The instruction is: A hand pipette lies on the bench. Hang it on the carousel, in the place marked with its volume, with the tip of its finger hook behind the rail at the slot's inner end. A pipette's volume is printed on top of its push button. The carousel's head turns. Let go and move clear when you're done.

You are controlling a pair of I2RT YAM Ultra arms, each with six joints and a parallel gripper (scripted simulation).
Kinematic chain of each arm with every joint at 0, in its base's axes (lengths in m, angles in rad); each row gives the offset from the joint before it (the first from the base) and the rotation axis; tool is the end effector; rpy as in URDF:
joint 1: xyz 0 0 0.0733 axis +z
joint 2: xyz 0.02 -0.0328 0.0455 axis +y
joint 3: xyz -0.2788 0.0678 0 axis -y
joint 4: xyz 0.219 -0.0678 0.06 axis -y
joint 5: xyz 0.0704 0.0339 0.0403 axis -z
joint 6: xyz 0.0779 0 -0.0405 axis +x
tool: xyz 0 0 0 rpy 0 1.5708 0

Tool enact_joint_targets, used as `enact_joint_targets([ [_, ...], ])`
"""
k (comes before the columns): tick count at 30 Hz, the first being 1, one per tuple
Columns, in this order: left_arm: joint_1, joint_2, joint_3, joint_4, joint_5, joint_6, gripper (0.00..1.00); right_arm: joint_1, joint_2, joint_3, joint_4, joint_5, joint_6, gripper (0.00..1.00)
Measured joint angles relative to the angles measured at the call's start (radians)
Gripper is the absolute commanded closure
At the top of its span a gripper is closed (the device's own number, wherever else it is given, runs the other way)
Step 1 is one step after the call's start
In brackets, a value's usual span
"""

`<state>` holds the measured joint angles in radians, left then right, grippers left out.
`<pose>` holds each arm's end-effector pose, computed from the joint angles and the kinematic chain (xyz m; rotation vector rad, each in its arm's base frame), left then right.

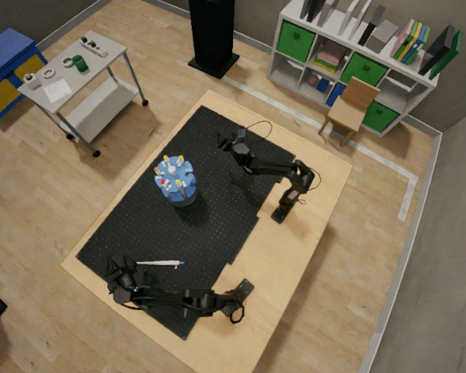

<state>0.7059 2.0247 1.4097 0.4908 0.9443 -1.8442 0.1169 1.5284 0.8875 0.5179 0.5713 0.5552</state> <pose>0.3986 0.2583 0.2774 -1.4531 1.2728 -1.5954 0.3568 0.0006 0.2976 0.7629 1.4903 0.0231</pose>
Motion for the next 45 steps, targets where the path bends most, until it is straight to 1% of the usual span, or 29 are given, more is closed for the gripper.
enact_joint_targets([
  [19, 0.002, 0.0, 0.002, -0.001, 0.004, 0.0, 0.0, -0.004, 0.0, 0.0, -0.001, -0.007, 0.0, 0.0],
  [28, 0.063, 0.012, 0.062, -0.028, 0.048, 0.0, 0.0, -0.093, -0.04, 0.0, -0.031, -0.069, -0.01, 0.0],
  [45, 0.158, 0.051, 0.192, -0.137, 0.143, 0.017, 0.0, -0.246, -0.092, 0.004, -0.101, -0.218, -0.03, 0.0],
])
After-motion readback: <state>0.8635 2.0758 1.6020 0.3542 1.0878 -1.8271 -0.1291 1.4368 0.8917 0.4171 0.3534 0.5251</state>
